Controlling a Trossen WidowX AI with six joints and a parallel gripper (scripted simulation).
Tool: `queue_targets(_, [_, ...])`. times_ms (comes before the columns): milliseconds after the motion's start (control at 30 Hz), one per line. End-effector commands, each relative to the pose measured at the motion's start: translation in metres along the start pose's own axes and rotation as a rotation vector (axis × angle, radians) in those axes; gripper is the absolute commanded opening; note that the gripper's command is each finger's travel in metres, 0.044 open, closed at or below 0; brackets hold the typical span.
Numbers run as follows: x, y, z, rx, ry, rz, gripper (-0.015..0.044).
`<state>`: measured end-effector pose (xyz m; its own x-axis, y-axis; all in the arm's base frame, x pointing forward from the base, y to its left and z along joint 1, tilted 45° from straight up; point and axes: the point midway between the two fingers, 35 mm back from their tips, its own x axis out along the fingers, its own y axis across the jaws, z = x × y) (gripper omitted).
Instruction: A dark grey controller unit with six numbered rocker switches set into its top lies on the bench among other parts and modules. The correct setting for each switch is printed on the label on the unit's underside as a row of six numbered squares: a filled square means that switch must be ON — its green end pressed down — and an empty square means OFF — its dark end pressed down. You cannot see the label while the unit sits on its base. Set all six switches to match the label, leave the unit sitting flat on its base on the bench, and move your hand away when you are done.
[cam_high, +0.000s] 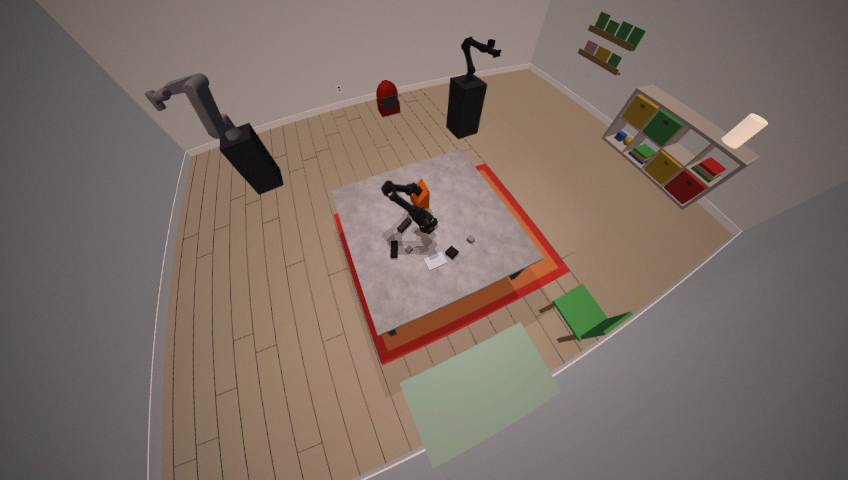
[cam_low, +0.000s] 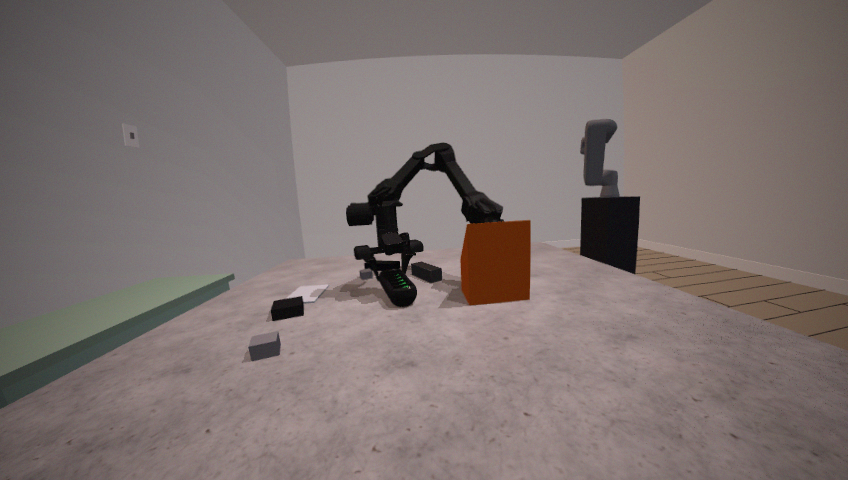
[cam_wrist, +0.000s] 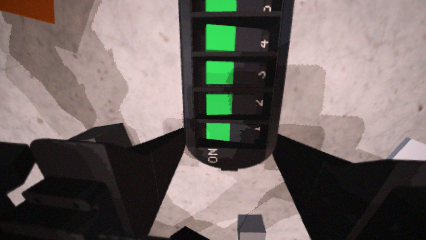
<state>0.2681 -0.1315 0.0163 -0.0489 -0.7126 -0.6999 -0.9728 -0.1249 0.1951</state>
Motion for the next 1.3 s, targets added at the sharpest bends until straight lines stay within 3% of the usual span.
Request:
queue_targets(0, [0.004, 0.001, 0.003, -0.013, -0.011, 0.002, 0.0338])
queue_targets(667, [0.010, 0.001, -0.002, -0.002, -0.001, 0.002, 0.0338])
queue_targets(800, [0.011, 0.001, -0.002, -0.002, 0.000, 0.002, 0.0440])
queue_targets(1100, [0.010, 0.000, 0.000, -0.002, -0.001, 0.001, 0.0440])
queue_targets(1267, [-0.021, -0.001, 0.045, -0.002, -0.008, -0.001, 0.0440])
